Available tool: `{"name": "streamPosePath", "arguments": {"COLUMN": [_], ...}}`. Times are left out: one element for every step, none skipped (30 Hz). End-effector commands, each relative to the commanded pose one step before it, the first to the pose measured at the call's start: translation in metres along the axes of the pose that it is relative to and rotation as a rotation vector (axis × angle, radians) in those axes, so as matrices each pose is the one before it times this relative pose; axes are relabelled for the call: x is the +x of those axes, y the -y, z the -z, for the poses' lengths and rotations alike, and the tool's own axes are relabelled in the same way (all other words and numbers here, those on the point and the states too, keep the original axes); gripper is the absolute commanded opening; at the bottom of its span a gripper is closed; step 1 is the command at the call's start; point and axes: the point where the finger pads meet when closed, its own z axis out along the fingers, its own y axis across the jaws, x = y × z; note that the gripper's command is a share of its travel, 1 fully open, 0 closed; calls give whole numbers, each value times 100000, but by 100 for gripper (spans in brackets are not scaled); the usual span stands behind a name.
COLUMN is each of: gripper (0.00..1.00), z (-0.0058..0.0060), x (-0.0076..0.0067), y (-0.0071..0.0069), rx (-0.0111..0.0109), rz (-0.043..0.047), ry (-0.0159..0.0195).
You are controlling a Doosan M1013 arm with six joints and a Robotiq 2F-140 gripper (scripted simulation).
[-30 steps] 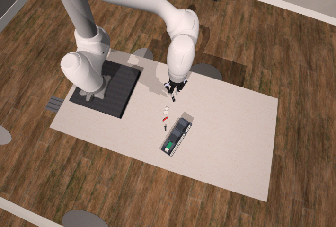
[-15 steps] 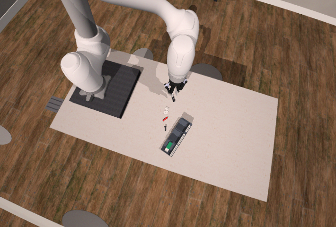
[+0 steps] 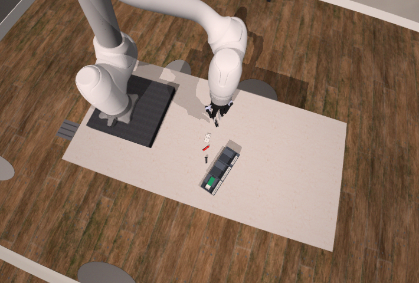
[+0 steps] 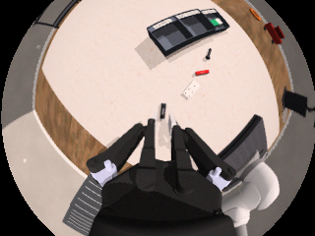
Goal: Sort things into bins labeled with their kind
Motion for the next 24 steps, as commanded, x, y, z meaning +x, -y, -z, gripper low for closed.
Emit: {"name": "streamPosePath", "arguments": {"gripper": [17,17,17,17,17,17,17,17,17,17,17,17,17,17,17,17,17,17,17,17,17,17,17,17], "z": [-1140,-400,-400,-400,-400,-400,-400,-400,-400,-220,0,0,0,-133,-133,-133,-133,-133,-133,-133,-133,-133,0,0], "x": [5,1,1,1,1,1,1,1,1,1,0,0,0,0,0,0,0,0,0,0,0,0,0,0], "y": [11,1,1,1,1,1,1,1,1,1,1,0,0,-1,-1,-1,-1,-1,-1,-1,-1,-1,-1,0], "rx": [33,0,0,0,0,0,0,0,0,0,0,0,0,0,0,0,0,0,0,0,0,0,0,0], "rz": [2,0,0,0,0,0,0,0,0,0,0,0,0,0,0,0,0,0,0,0,0,0,0,0], "ry": [3,0,0,0,0,0,0,0,0,0,0,0,0,0,0,0,0,0,0,0,0,0,0,0]}}
